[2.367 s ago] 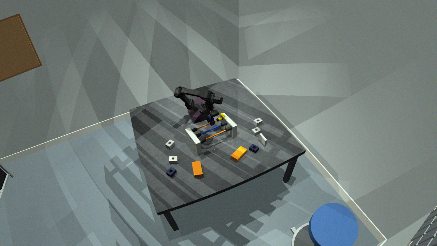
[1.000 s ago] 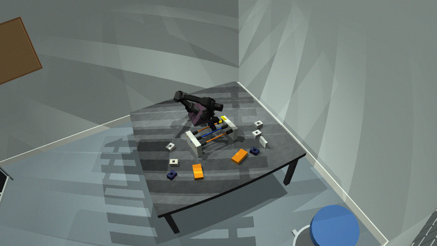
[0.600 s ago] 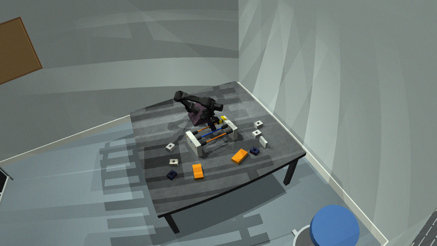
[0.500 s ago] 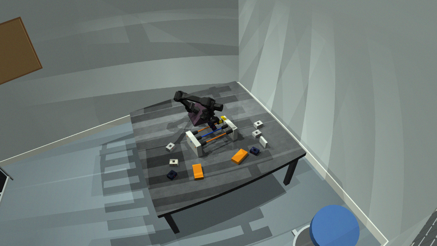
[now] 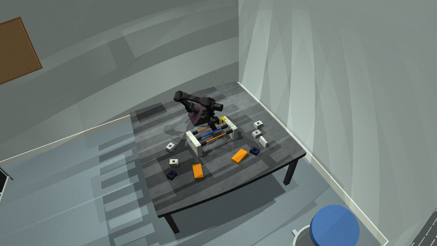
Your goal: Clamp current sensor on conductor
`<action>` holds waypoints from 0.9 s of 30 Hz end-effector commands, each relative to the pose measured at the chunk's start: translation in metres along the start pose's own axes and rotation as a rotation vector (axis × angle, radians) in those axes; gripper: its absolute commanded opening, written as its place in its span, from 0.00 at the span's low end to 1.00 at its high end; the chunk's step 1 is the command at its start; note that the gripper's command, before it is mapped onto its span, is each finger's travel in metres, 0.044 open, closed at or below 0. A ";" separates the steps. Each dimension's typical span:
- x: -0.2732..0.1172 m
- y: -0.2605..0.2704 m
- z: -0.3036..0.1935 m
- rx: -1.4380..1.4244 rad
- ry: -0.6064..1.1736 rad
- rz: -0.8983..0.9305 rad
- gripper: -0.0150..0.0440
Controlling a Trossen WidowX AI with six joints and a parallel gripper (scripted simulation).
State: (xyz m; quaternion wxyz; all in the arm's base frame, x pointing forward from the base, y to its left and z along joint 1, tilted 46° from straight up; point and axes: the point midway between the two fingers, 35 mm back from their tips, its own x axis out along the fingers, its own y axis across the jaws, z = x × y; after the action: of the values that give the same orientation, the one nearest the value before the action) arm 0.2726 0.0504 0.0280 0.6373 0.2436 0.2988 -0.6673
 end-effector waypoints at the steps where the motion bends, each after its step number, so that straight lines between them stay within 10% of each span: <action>1: 0.000 0.000 0.000 0.001 0.000 -0.001 0.48; 13: 0.000 0.000 0.000 0.001 0.000 -0.001 1.00; 27: 0.037 -0.001 -0.001 -0.001 -0.003 0.004 1.00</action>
State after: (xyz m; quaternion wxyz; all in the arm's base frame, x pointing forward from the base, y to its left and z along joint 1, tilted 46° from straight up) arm 0.2723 0.0346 0.0099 0.6382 0.2493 0.2967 -0.6652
